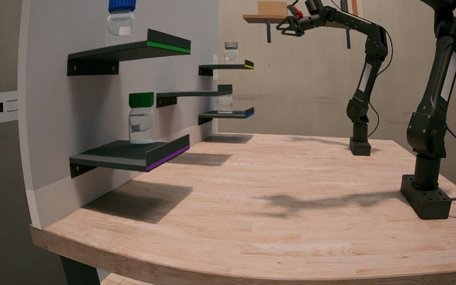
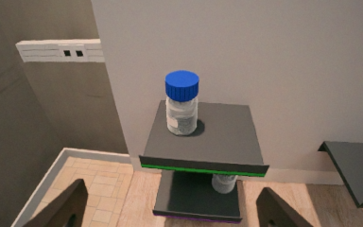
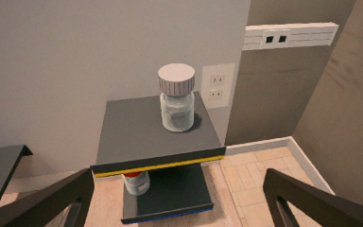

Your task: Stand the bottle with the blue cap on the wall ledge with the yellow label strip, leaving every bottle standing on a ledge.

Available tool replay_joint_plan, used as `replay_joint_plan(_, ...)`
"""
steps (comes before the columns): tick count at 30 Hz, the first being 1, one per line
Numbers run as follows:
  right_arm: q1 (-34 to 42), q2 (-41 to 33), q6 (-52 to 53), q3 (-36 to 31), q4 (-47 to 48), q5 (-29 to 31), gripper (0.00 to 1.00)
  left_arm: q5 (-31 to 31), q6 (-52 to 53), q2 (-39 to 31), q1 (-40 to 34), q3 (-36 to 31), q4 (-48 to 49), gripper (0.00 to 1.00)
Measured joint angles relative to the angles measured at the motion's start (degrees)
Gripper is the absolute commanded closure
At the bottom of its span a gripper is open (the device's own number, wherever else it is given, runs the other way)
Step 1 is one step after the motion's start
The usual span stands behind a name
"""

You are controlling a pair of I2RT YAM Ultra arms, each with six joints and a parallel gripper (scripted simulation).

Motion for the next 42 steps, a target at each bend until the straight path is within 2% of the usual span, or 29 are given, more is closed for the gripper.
replay_joint_plan(6,0.0,0.0,-0.02,0.0,-0.09,-0.04,0.0,-0.87,-0.98,1.11,-0.42,0.0,3.93,0.06)
replay_joint_plan(9,0.0,0.0,-0.04,0.0,-0.11,-0.04,0.0,-1.66,-2.01,3.65,-1.6,0.07,9.2,0.06)
replay_joint_plan(16,0.0,0.0,-0.04,0.0,-0.13,-0.04,0.0,-3.17,-4.68,17.42,-4.48,0.0,22.18,0.06)
replay_joint_plan(22,0.0,0.0,-0.04,0.0,-0.13,-0.04,0.0,-3.93,-6.4,28.7,-5.53,1.14,27.45,0.06)
replay_joint_plan(31,0.0,0.0,-0.04,0.0,-0.13,-0.04,0.0,-4.35,-7.54,33.92,-6.16,6.51,32.09,0.06)
replay_joint_plan(42,0.0,0.0,-0.04,0.0,-0.13,-0.04,0.0,-4.5,-7.56,36.28,-6.21,8.76,32.33,0.06)
